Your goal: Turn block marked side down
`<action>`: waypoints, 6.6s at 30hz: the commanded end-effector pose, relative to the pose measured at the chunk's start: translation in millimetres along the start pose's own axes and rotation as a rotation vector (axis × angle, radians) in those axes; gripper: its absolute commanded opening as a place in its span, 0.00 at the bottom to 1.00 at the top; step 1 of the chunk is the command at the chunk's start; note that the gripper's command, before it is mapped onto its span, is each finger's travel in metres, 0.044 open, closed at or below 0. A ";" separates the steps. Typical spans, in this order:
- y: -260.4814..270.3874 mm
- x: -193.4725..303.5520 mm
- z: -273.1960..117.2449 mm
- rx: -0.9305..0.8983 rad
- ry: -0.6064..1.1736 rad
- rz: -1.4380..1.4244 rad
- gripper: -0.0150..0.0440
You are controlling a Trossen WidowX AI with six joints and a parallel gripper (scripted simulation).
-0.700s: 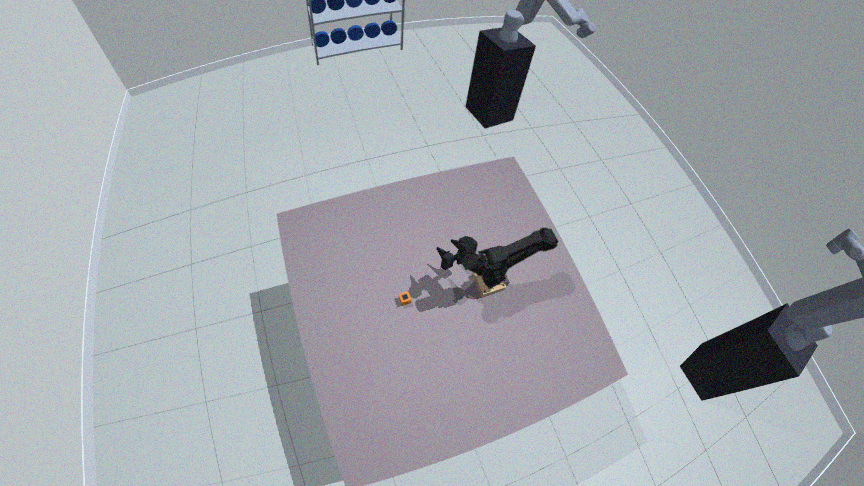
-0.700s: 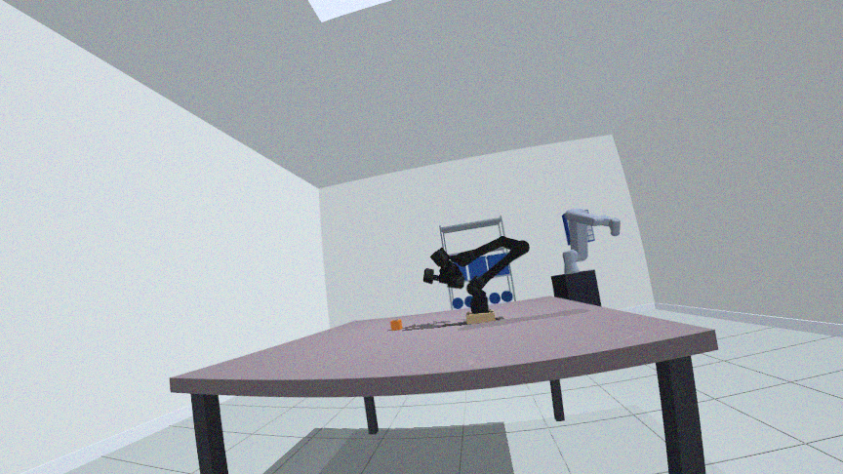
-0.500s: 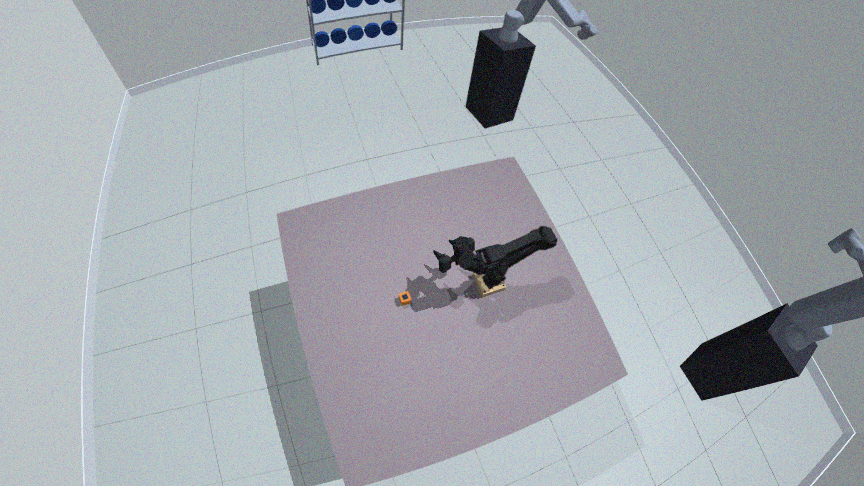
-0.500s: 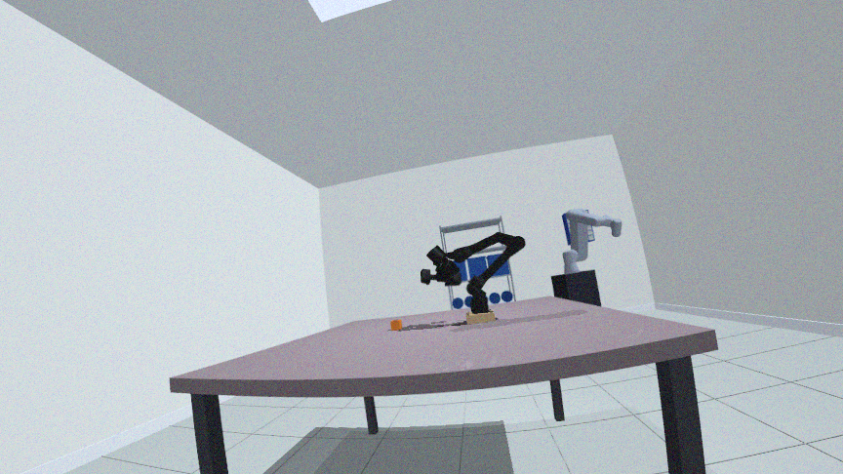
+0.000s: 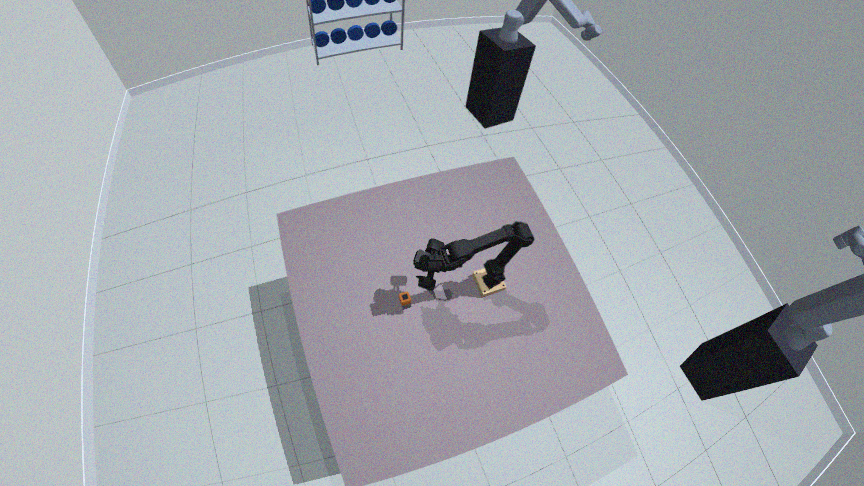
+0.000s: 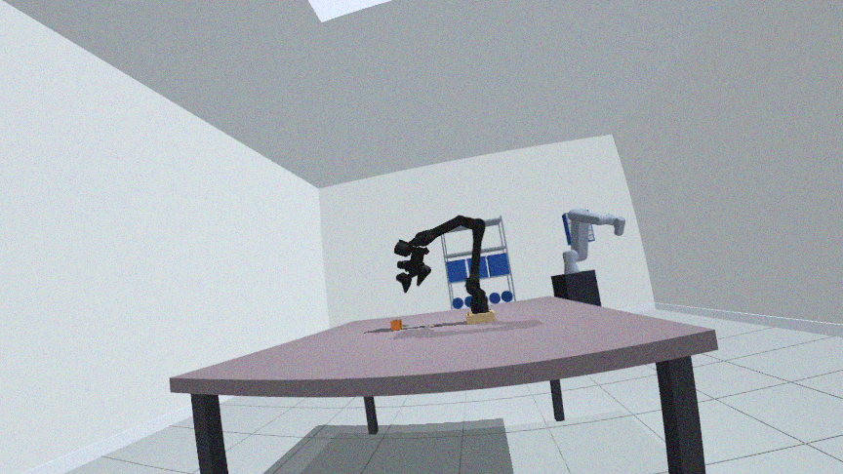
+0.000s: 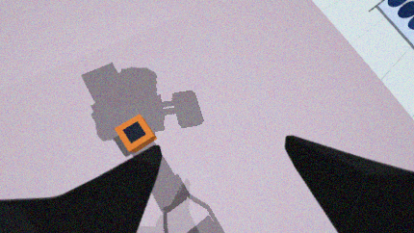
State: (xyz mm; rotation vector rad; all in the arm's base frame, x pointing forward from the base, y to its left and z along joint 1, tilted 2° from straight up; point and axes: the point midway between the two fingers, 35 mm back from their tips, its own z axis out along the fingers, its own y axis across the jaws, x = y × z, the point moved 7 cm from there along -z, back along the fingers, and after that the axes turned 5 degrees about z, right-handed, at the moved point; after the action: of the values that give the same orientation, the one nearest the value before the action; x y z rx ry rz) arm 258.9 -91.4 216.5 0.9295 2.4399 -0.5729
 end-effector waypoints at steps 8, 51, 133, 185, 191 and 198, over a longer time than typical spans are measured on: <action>67.0 -46.4 51.9 -0.281 0.438 -0.406 1.00; 97.1 -14.8 127.7 -0.357 0.519 -0.467 1.00; 75.5 9.4 112.5 -0.492 0.063 -0.353 0.25; 68.5 66.2 148.5 -0.627 -0.486 -0.202 0.25; 68.5 66.4 148.5 -0.628 -0.488 -0.201 0.25; 68.5 66.4 148.5 -0.628 -0.488 -0.201 0.25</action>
State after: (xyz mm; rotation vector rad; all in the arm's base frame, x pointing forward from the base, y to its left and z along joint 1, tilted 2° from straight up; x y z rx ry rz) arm 302.9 -89.6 45.7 0.2482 2.0673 -0.0613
